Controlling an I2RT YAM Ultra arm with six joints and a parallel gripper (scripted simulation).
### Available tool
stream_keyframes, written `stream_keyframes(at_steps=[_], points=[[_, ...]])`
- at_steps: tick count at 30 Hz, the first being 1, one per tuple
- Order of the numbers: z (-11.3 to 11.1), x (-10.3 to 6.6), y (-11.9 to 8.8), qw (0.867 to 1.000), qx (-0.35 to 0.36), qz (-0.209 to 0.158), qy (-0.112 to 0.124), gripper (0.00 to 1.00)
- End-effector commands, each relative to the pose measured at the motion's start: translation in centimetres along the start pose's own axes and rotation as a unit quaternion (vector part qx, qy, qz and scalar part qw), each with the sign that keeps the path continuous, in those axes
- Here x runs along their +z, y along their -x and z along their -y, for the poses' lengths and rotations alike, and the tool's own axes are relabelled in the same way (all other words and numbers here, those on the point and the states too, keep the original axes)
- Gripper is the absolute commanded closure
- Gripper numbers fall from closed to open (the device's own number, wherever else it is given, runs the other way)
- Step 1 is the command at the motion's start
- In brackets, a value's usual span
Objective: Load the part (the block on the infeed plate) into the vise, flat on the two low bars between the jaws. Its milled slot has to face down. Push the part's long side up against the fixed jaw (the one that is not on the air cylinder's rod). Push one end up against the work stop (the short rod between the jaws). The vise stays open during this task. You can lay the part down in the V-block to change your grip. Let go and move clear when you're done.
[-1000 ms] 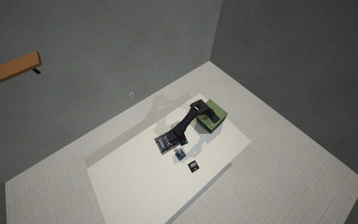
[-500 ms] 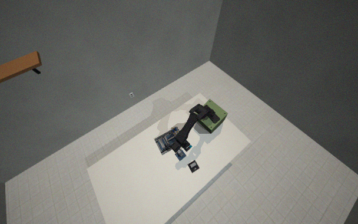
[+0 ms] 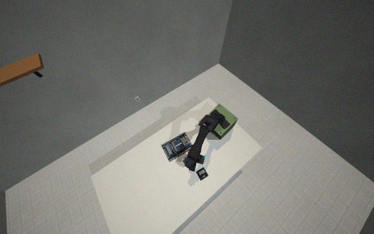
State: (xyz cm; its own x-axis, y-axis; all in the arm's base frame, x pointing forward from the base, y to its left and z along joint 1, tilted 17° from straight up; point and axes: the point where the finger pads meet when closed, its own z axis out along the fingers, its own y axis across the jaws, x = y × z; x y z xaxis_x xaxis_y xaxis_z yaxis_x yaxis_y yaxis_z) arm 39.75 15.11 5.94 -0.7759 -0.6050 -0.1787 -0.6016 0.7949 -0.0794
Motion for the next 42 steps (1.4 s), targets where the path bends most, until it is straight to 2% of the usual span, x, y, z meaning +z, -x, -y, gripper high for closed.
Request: stream_keyframes(at_steps=[1,4,7,8,9,11,12,13,14,15,16,17,19,20,21,23,24,28,29,42], points=[[-0.8,-0.7,2.8,0.994,-0.101,0.023,-0.019,0.0],[-2.2,-0.5,3.9,0.986,-0.162,0.025,-0.026,0.0],[-2.6,-0.4,4.3,0.983,-0.178,0.025,-0.027,0.0],[-3.9,-0.2,4.8,0.973,-0.228,0.02,-0.03,0.0],[-4.0,-0.2,4.9,0.972,-0.233,0.019,-0.031,0.0],[-5.2,0.0,5.8,0.959,-0.279,0.023,-0.037,0.0],[-5.2,0.0,5.8,0.959,-0.28,0.023,-0.037,0.0],[-6.1,0.1,6.4,0.948,-0.314,0.024,-0.041,0.0],[-6.3,0.2,6.5,0.946,-0.32,0.025,-0.042,0.0],[-7.2,0.3,7.1,0.935,-0.35,0.026,-0.046,0.0],[-7.2,0.3,7.1,0.935,-0.351,0.026,-0.046,0.0],[-7.9,0.4,7.5,0.926,-0.373,0.026,-0.049,0.0],[-8.6,0.5,7.9,0.916,-0.397,0.027,-0.052,0.0],[-8.7,0.5,7.9,0.914,-0.4,0.027,-0.053,0.0],[-8.6,-0.7,8.3,0.914,-0.399,0.039,-0.058,0.0],[-8.6,-0.7,8.3,0.914,-0.399,0.039,-0.058,0.0],[-7.6,-1.1,8.3,0.918,-0.39,0.041,-0.061,0.0],[-7.7,-1.1,8.3,0.918,-0.39,0.042,-0.059,0.0],[-8.4,-1.1,8.3,0.915,-0.396,0.044,-0.057,0.19],[-8.6,-1.1,8.4,0.915,-0.396,0.045,-0.055,0.19]])
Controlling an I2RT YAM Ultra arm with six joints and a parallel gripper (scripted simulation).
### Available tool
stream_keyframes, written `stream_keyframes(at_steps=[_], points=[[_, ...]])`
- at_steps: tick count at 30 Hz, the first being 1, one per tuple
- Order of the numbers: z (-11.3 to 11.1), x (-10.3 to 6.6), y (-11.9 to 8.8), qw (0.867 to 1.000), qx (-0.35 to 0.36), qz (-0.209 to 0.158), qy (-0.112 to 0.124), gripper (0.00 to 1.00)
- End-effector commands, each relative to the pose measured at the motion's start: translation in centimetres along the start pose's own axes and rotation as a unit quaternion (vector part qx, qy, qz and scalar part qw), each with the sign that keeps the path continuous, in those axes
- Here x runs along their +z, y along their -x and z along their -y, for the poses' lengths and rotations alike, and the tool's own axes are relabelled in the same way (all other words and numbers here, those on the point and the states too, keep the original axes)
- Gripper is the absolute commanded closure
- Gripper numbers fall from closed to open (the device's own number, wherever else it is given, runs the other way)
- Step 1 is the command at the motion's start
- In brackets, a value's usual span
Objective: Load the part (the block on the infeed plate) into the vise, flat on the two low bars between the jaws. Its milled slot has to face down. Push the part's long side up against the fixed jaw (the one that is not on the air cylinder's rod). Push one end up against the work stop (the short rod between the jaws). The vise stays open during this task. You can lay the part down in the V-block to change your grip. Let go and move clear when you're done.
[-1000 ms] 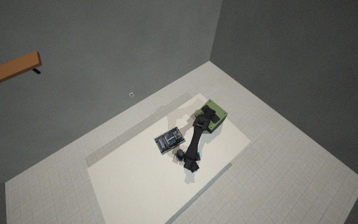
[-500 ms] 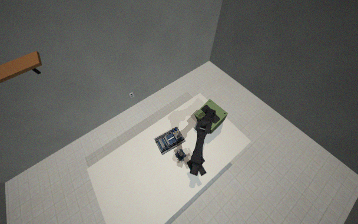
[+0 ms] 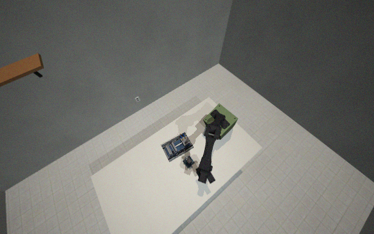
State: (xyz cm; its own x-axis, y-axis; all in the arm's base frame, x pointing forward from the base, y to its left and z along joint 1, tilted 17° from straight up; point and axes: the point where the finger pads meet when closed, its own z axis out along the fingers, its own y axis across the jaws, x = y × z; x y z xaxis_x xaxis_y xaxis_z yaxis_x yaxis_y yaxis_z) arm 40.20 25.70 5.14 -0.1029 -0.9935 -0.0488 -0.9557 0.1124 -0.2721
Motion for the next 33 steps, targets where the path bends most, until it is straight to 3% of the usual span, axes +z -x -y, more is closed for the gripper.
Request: stream_keyframes(at_steps=[1,33], points=[[1.21,-2.39,1.45,0.999,-0.002,0.028,-0.023,0.19],[1.48,-2.31,1.61,0.999,-0.001,0.032,-0.028,0.19]])
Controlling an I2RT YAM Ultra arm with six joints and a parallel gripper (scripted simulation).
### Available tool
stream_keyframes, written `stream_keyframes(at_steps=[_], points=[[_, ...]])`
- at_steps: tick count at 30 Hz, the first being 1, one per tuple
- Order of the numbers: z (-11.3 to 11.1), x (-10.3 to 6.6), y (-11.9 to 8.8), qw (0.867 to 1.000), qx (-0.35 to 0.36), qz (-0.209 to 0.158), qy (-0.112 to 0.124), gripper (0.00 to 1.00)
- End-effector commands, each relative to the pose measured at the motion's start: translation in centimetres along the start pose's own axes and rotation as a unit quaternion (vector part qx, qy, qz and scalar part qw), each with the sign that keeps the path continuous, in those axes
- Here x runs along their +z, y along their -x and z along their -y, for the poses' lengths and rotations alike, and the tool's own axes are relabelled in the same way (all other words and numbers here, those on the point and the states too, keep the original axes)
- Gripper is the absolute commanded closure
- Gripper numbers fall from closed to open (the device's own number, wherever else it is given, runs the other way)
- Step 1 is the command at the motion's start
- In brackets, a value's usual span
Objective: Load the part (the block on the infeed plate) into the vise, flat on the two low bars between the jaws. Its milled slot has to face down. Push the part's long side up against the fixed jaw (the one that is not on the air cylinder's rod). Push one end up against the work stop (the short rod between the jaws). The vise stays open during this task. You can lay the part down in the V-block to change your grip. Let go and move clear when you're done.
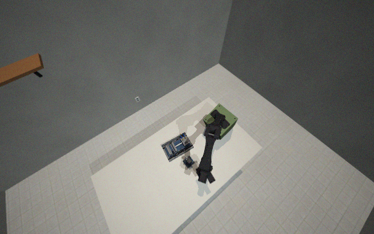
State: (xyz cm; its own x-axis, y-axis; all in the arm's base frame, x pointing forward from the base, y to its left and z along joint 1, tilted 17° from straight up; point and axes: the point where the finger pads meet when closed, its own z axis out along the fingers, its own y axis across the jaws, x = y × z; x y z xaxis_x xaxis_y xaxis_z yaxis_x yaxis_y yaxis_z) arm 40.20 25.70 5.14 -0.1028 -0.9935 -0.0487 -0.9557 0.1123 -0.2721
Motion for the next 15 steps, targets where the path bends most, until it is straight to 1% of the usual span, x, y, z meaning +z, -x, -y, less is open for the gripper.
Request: stream_keyframes(at_steps=[1,4,8,10,12,13,14,15], points=[[1.5,-2.2,1.6,0.999,0.0,0.032,-0.028,0.19],[1.3,-1.6,1.5,0.999,-0.001,0.028,-0.023,0.19],[1.0,-0.3,1.3,1.0,-0.002,0.02,-0.015,0.19],[1.1,-0.3,1.2,1.0,-0.001,0.021,-0.016,0.19],[1.5,-0.9,1.3,0.999,0.001,0.026,-0.022,0.19],[1.5,-0.7,1.2,0.999,0.002,0.026,-0.022,0.19],[1.2,-0.2,1.0,1.0,0.001,0.021,-0.017,0.19],[1.2,-0.2,1.0,1.0,0.001,0.021,-0.017,0.19]])
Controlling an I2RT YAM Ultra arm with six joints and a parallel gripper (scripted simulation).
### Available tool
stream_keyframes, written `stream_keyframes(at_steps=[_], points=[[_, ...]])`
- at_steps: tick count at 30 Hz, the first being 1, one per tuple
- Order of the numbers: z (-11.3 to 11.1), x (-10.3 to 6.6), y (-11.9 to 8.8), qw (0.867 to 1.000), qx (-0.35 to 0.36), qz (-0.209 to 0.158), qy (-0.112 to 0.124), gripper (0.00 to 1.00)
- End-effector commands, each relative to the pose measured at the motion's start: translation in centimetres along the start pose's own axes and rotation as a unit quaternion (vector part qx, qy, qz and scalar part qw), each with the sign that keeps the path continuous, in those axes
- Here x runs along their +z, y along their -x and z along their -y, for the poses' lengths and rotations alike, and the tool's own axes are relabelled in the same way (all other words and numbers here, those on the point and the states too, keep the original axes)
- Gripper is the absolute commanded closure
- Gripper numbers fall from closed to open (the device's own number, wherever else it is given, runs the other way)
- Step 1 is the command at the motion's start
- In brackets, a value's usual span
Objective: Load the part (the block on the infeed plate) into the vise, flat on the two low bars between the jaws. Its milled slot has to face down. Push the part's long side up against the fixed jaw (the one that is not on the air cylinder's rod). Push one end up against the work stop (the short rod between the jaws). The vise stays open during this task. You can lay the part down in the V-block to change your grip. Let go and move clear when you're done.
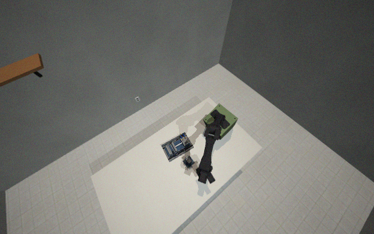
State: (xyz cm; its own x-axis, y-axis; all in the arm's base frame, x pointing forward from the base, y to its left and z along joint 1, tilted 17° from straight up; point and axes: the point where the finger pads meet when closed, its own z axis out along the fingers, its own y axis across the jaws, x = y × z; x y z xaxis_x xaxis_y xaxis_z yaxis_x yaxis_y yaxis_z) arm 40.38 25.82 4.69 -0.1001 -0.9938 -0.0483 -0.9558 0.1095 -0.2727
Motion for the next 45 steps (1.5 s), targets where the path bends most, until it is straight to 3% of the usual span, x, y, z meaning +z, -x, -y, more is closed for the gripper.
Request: stream_keyframes(at_steps=[1,4,8,13,18,19,21,23,26,31,36,37,45], points=[[1.2,-0.7,0.8,1.0,0.003,0.021,-0.017,0.19],[0.2,1.0,0.2,1.0,0.001,0.008,-0.001,0.19],[0.8,0.5,0.8,1.0,0.001,0.018,-0.013,0.19],[0.1,2.5,0.0,1.0,0.001,0.006,0.0,0.19],[0.5,2.6,0.5,1.0,-0.001,0.012,-0.006,0.19],[0.7,1.6,0.9,1.0,-0.001,0.021,-0.015,0.19],[1.5,1.5,1.2,0.999,0.002,0.027,-0.024,0.19],[0.6,3.8,0.4,1.0,0.001,0.011,-0.006,0.19],[0.0,4.9,0.0,1.0,0.0,0.005,0.001,0.19],[0.5,5.5,0.6,1.0,-0.001,0.012,-0.007,0.19],[1.6,5.0,1.2,0.999,0.003,0.025,-0.022,0.19],[1.1,6.3,1.0,1.0,0.001,0.018,-0.013,0.19],[1.3,8.2,1.1,1.0,0.001,0.019,-0.015,0.19]])
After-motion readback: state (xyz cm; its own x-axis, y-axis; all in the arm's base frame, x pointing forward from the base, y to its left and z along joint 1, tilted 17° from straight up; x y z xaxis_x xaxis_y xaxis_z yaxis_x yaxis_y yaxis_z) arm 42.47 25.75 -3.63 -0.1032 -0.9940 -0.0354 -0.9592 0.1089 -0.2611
